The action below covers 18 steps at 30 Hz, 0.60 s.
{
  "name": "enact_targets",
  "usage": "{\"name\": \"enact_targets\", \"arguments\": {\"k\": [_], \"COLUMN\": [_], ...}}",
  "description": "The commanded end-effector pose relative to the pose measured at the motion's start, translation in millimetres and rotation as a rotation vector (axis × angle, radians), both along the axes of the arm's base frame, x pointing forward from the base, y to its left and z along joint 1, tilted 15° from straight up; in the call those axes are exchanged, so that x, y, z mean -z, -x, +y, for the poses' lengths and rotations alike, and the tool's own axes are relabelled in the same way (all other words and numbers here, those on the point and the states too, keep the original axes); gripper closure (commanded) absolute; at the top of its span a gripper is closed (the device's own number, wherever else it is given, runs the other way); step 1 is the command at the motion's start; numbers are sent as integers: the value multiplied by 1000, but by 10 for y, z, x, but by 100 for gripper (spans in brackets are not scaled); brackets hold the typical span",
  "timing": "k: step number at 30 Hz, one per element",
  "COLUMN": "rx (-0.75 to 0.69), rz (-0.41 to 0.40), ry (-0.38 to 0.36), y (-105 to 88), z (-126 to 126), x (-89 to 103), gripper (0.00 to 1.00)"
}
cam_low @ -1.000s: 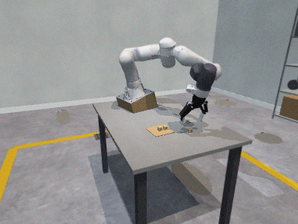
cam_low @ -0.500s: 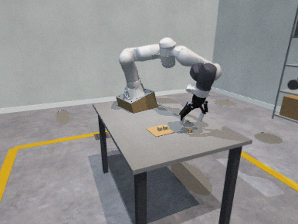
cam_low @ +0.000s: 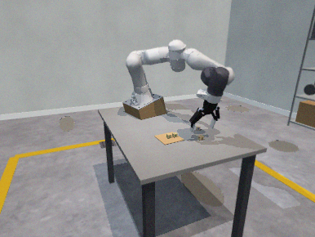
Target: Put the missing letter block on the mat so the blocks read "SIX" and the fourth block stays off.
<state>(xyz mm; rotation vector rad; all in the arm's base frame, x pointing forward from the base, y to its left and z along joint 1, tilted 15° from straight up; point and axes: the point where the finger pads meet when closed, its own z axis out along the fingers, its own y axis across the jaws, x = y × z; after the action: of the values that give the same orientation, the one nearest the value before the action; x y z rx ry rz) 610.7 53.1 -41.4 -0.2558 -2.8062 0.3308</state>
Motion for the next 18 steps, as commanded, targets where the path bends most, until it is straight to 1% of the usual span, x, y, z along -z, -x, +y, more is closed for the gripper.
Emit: {"name": "enact_targets", "arguments": {"k": [1, 13, 16, 18], "rx": [1, -2, -22, -51], "rz": [-4, -4, -2, 0], "ry": [1, 0, -10, -24], "y": [-13, -15, -26, -41], "z": [21, 21, 19, 16], "x": [0, -6, -49, -111], "gripper": [0, 0, 0, 0]}}
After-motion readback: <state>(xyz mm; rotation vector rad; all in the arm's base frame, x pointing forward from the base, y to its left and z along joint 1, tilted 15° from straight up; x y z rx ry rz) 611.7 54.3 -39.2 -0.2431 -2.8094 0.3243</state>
